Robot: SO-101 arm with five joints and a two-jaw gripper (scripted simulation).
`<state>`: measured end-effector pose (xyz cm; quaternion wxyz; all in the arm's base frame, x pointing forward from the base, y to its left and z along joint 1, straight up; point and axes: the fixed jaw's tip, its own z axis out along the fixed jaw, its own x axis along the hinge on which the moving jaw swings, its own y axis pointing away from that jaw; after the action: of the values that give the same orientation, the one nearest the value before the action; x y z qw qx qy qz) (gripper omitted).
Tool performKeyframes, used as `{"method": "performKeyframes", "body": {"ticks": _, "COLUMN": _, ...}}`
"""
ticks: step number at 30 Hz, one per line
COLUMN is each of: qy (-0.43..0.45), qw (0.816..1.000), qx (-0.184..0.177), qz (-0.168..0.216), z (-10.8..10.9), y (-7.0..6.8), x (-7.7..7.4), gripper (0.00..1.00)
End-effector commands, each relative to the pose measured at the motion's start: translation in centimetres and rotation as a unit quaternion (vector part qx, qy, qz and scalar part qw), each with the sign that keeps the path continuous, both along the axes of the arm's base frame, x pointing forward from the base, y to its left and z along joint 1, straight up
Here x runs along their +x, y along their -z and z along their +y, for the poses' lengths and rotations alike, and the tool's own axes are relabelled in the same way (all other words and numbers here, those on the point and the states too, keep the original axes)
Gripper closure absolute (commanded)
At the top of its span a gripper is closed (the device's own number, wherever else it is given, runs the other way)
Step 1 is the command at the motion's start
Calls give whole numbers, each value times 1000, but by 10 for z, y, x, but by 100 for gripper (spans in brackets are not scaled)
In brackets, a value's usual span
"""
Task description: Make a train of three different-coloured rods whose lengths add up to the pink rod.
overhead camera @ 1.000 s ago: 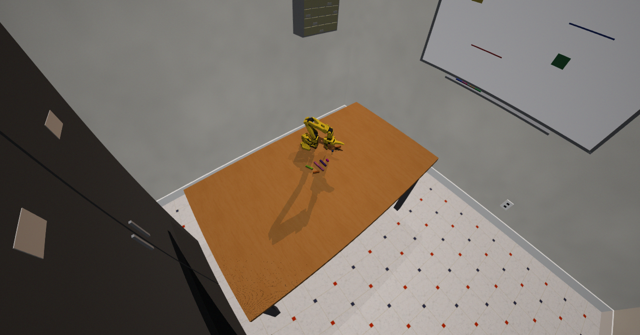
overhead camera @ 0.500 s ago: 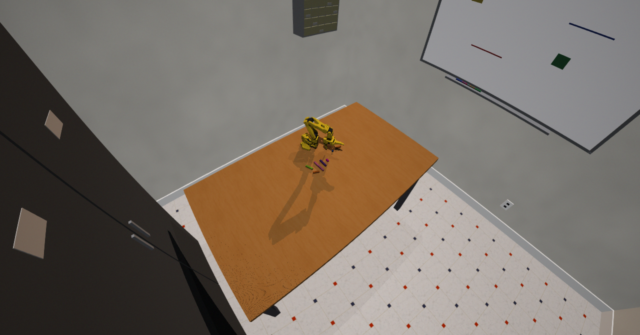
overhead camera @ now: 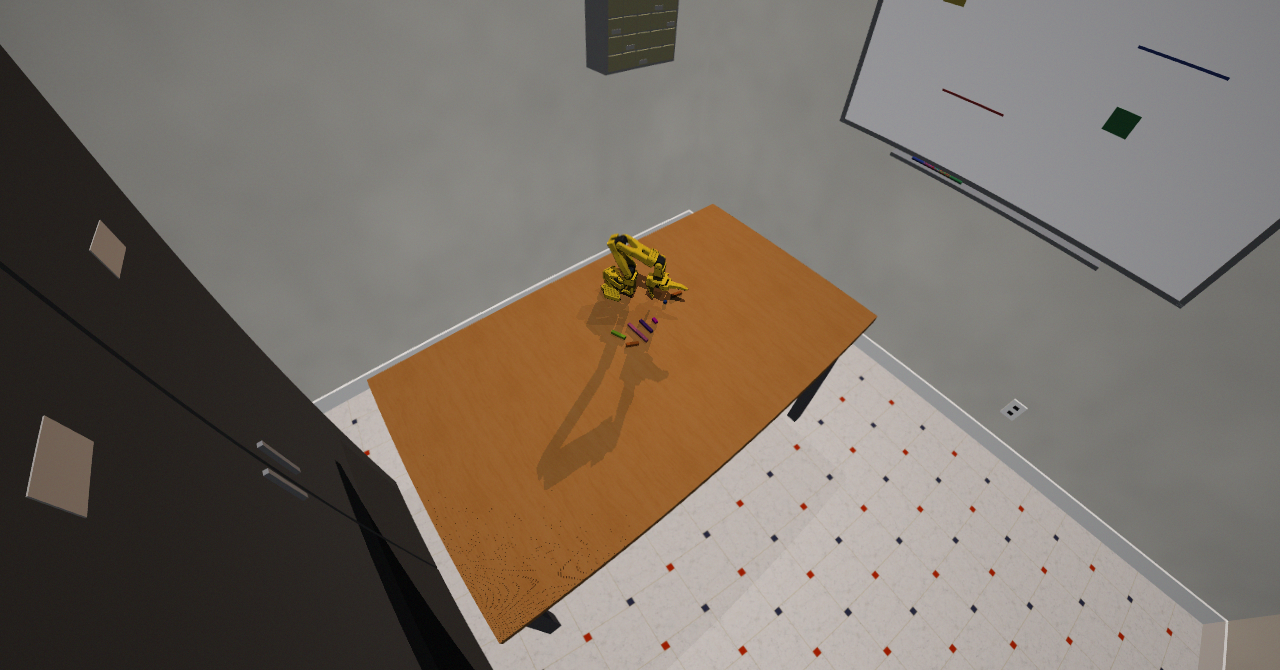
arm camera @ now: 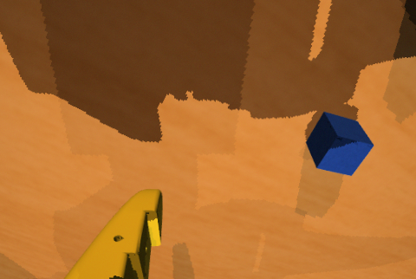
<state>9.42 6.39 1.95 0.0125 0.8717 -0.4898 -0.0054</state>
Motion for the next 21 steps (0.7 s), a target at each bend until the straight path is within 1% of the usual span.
{"method": "performKeyframes", "body": {"ticks": 1, "qy": 6, "qw": 999, "qx": 26, "qz": -37, "z": 9, "y": -12, "x": 12, "gripper": 0}}
{"method": "performKeyframes", "body": {"ticks": 6, "qy": 8, "qw": 999, "qx": 30, "qz": -43, "z": 10, "y": -15, "x": 14, "gripper": 0}}
{"method": "performKeyframes", "body": {"ticks": 7, "qy": 2, "qw": 1000, "qx": 8, "qz": -11, "z": 3, "y": -4, "x": 3, "gripper": 0}}
{"method": "performKeyframes", "body": {"ticks": 21, "qy": -8, "qw": 999, "qx": 28, "qz": -40, "z": 9, "y": -15, "x": 13, "gripper": 0}}
